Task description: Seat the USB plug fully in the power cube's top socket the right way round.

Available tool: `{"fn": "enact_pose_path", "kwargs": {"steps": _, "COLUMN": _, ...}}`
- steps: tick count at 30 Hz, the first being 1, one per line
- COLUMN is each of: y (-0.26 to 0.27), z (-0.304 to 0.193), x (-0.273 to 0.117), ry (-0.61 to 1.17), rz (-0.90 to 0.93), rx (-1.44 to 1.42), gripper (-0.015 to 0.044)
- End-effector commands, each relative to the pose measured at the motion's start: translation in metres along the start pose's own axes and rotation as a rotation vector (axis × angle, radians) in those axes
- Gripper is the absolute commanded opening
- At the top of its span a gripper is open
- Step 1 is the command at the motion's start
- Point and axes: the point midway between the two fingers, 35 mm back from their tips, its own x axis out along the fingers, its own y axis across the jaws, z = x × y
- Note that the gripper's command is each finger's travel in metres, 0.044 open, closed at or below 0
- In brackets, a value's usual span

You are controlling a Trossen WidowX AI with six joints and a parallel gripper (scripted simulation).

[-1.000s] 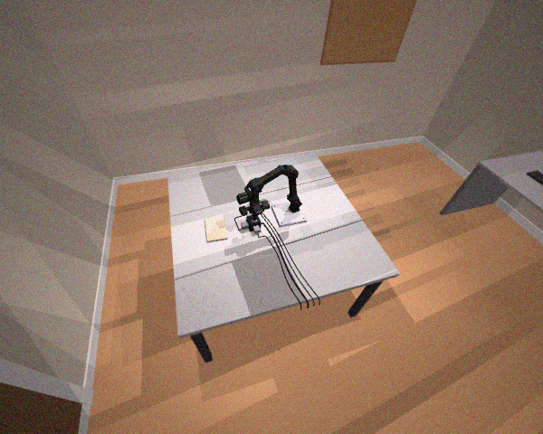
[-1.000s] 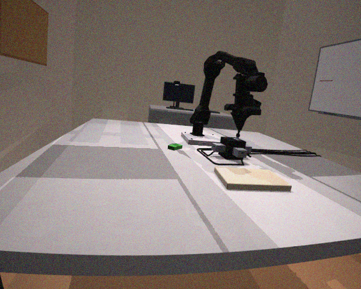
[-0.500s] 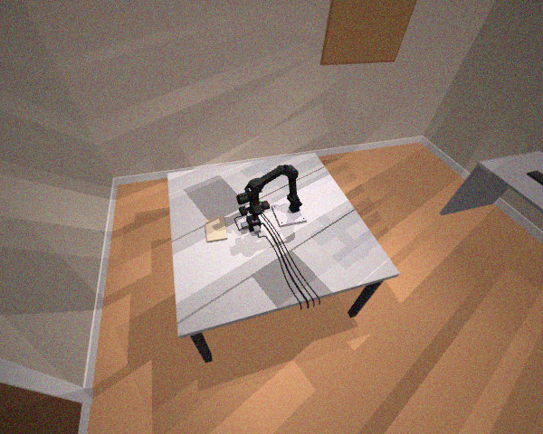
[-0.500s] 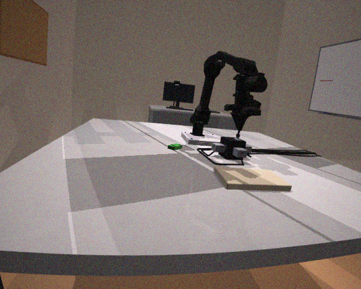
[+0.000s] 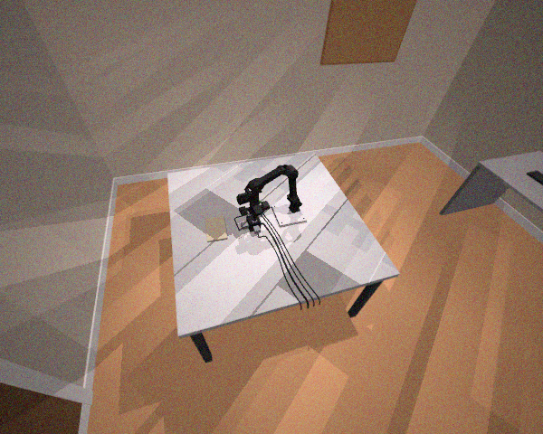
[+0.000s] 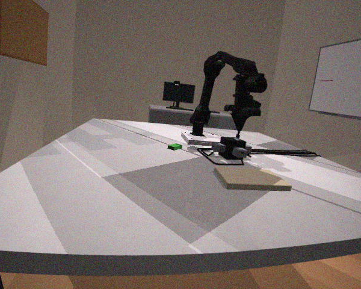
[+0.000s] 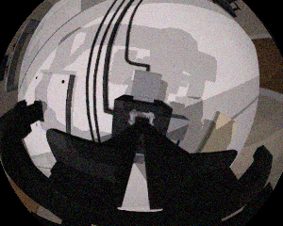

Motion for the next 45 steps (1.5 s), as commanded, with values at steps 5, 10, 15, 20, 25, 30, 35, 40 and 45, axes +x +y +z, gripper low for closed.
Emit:
{"fn": "enact_pose_path", "kwargs": {"steps": 5, "y": 0.0000, "z": 0.0002, "x": 0.0021, "ry": -0.002, "rz": 0.002, "rx": -0.003, "gripper": 0.0000}}
{"fn": "enact_pose_path", "kwargs": {"steps": 10, "y": 0.0000, "z": 0.0001, "x": 0.0027, "ry": -0.002, "rz": 0.002, "rx": -0.003, "gripper": 0.0000}}
{"fn": "enact_pose_path", "kwargs": {"steps": 15, "y": 0.0000, "z": 0.0001, "x": 0.0033, "ry": -0.002, "rz": 0.002, "rx": -0.003, "gripper": 0.0000}}
{"fn": "enact_pose_path", "kwargs": {"steps": 20, "y": 0.0000, "z": 0.0000, "x": 0.0039, "ry": -0.002, "rz": 0.002, "rx": -0.003, "gripper": 0.0000}}
{"fn": "enact_pose_path", "kwargs": {"steps": 25, "y": 0.0000, "z": 0.0000, "x": 0.0045, "ry": -0.002, "rz": 0.002, "rx": -0.003, "gripper": 0.0000}}
{"fn": "enact_pose_path", "kwargs": {"steps": 30, "y": 0.0001, "z": -0.0001, "x": 0.0051, "ry": -0.002, "rz": 0.002, "rx": -0.003, "gripper": 0.0000}}
{"fn": "enact_pose_path", "kwargs": {"steps": 35, "y": 0.0001, "z": -0.0002, "x": 0.0057, "ry": -0.002, "rz": 0.002, "rx": -0.003, "gripper": 0.0000}}
{"fn": "enact_pose_path", "kwargs": {"steps": 40, "y": 0.0001, "z": -0.0002, "x": 0.0063, "ry": -0.002, "rz": 0.002, "rx": -0.003, "gripper": 0.0000}}
{"fn": "enact_pose_path", "kwargs": {"steps": 45, "y": 0.0001, "z": -0.0003, "x": 0.0069, "ry": -0.002, "rz": 0.002, "rx": -0.003, "gripper": 0.0000}}
